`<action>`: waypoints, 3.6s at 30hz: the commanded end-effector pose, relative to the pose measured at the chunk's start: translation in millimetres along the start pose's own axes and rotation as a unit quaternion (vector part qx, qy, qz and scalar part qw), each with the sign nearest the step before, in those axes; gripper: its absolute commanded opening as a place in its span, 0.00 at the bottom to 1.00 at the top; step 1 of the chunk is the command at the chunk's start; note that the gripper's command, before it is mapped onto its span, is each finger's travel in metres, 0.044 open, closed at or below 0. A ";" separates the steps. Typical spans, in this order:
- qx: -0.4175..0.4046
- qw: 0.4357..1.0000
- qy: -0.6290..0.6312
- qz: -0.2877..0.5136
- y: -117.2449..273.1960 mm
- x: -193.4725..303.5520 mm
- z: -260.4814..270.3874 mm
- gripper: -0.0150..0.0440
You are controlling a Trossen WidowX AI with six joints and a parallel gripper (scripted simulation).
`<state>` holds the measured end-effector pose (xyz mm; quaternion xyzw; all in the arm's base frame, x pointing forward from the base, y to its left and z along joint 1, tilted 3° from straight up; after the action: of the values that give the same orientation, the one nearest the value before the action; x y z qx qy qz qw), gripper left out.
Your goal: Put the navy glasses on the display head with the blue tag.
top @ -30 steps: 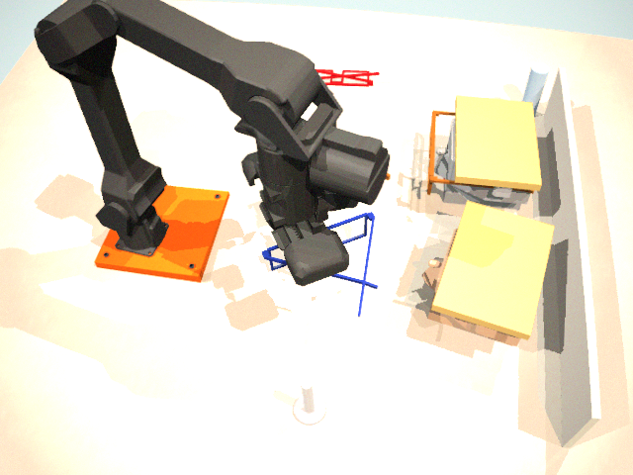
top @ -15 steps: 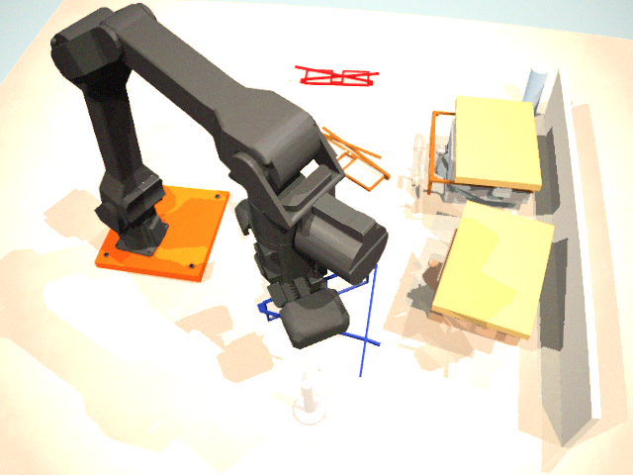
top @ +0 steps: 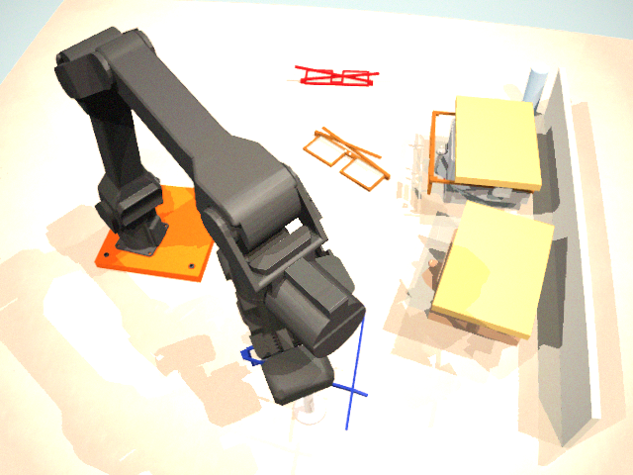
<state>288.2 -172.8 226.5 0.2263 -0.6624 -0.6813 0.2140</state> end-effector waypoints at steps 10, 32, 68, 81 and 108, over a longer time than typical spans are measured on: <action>0.000 1.000 0.003 0.002 -41.8 0.7 -3.1 0.25; 0.000 1.000 0.003 0.002 -59.7 -5.0 6.2 0.25; -0.001 1.000 0.003 0.001 -59.9 -26.2 25.9 0.25; -0.001 1.000 0.003 0.000 -59.9 -35.0 30.4 0.25; -0.001 1.000 0.003 0.000 -59.8 -48.3 34.9 0.25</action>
<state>307.0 -115.2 168.8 0.2289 -0.6622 -0.6797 0.2170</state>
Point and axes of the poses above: the point midway between the two fingers, 35 mm back from their tips, its own y axis back along the fingers, its own z axis across the jaws, x = y × z, the point moved 9 cm from there along y, back along the fingers, and after that the axes turned 3 degrees about -y, right-handed, at the moved point
